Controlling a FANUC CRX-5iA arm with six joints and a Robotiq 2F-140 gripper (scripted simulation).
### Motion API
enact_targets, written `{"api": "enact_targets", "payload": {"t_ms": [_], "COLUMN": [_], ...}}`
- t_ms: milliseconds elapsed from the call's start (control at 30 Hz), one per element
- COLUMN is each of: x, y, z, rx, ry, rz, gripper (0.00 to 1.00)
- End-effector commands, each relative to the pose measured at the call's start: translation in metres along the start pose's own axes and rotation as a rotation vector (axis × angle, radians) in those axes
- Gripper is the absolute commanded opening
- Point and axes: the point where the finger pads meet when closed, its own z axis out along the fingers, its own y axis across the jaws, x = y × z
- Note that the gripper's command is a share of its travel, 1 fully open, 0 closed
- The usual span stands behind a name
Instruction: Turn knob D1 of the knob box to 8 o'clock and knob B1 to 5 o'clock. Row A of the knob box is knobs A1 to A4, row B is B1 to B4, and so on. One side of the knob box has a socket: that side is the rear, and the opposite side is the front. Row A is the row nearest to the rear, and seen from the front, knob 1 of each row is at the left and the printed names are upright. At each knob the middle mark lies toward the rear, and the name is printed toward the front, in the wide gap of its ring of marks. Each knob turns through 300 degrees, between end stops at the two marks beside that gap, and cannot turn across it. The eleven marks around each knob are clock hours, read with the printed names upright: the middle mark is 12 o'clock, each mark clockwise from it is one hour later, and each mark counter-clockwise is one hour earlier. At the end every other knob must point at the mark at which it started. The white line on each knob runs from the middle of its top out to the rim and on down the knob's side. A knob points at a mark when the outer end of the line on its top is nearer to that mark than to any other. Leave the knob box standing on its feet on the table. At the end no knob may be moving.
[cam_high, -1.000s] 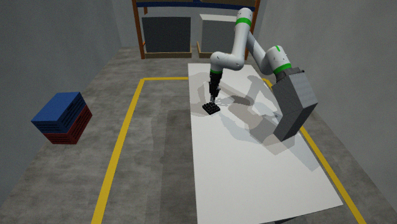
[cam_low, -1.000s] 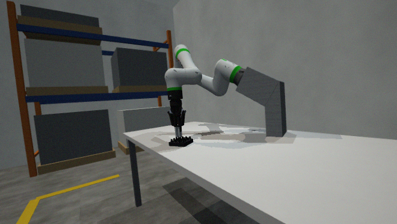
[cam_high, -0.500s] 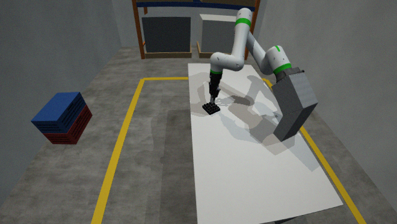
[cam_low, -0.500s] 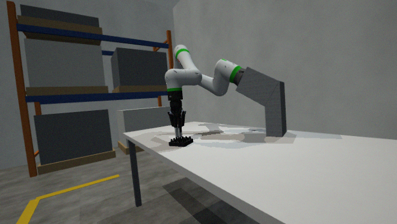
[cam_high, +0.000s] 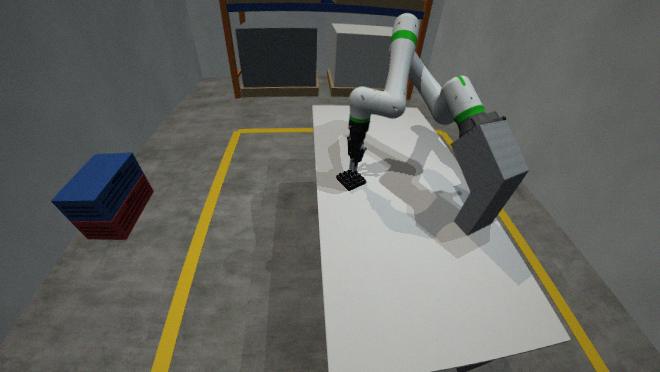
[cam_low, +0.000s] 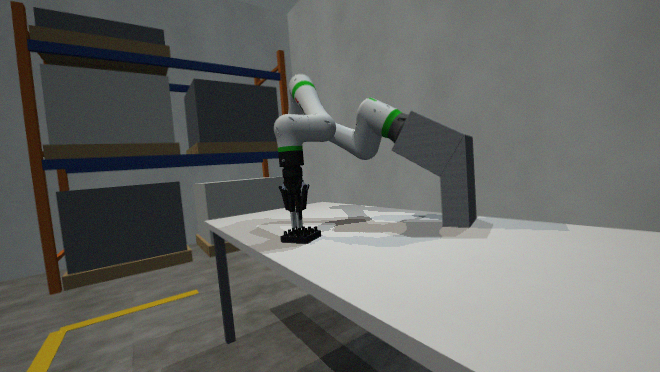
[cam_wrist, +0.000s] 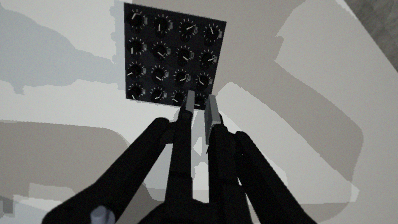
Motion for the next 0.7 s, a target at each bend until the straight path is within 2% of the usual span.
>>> {"api": "enact_targets", "payload": {"t_ms": [0, 500, 533, 667], "x": [0.0002, 0.0002, 0.0002, 0.0002], "y": [0.0, 0.0, 0.0, 0.0], "z": [-0.0002, -0.0002, -0.0002, -0.0002], "rx": [0.0, 0.0, 0.0, 0.0], "ry": [0.0, 0.0, 0.0, 0.0], "rz": [0.0, 0.0, 0.0, 0.0], "gripper": [0.12, 0.12, 0.05, 0.05]}}
